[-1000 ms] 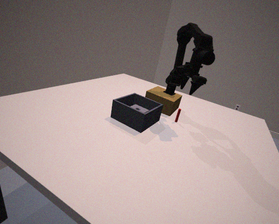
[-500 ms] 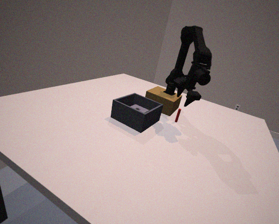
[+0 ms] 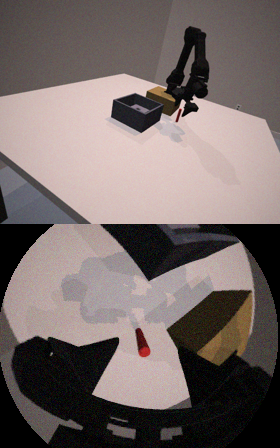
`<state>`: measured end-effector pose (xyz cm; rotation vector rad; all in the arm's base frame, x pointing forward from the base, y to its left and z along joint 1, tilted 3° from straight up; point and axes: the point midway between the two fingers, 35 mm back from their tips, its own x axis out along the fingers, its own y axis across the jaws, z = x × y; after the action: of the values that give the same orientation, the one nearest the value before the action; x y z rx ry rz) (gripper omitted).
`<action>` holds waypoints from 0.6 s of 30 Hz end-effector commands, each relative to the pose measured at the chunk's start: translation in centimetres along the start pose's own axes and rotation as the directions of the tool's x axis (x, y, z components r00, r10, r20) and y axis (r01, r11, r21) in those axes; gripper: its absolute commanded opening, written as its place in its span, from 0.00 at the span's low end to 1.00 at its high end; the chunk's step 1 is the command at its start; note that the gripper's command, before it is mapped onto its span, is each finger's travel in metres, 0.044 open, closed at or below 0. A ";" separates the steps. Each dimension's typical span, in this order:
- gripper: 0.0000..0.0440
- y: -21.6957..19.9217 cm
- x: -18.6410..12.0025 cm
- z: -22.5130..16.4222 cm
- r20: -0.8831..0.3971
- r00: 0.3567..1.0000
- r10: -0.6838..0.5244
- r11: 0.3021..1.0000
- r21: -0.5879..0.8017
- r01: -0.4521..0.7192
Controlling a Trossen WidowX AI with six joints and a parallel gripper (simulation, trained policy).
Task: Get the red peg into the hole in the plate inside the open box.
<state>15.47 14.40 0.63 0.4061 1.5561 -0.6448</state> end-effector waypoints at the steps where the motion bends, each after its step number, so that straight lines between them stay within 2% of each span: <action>1: 1.00 0.1 1.6 0.1 0.014 1.000 -0.002 1.000 -0.001 0.002; 5: 0.99 0.4 3.0 0.3 0.024 1.000 0.006 1.000 -0.005 -0.006; 7: 0.92 0.5 3.7 0.3 0.025 1.000 0.005 1.000 -0.008 -0.005; 18: 0.28 0.0 5.9 0.1 0.010 0.998 -0.057 0.998 -0.005 0.057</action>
<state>15.43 13.93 -4.71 0.3759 1.5457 -0.6635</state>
